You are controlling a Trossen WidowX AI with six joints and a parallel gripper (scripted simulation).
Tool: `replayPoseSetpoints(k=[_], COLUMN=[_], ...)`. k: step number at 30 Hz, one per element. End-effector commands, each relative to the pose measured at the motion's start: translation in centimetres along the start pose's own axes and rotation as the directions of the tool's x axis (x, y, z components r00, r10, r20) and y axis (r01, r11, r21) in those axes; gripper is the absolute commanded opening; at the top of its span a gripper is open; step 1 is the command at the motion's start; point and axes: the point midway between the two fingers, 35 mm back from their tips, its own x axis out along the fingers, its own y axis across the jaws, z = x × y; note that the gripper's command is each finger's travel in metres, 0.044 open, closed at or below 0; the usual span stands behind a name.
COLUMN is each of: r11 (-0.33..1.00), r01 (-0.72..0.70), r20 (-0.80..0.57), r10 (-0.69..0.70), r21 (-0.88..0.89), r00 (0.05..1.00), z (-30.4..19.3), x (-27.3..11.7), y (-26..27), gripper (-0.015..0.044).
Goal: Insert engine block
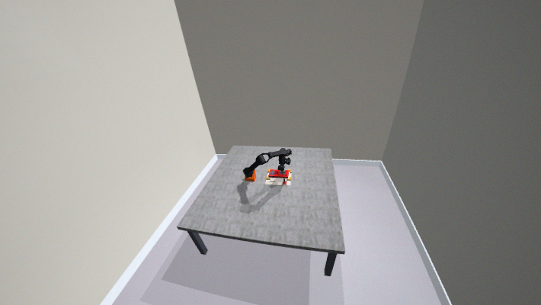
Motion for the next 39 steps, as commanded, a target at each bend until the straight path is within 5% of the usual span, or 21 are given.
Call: replayPoseSetpoints(k=[1,39], r11=[1.000,1.000], r01=[-0.003,-0.003], r20=[-0.001,-0.001], r10=[0.003,0.003], r21=[0.002,-0.005], r00=[1.000,1.000], z=[0.0,0.0], x=[0.0,1.0], y=[0.1,0.0], gripper=[0.0160,0.0160])
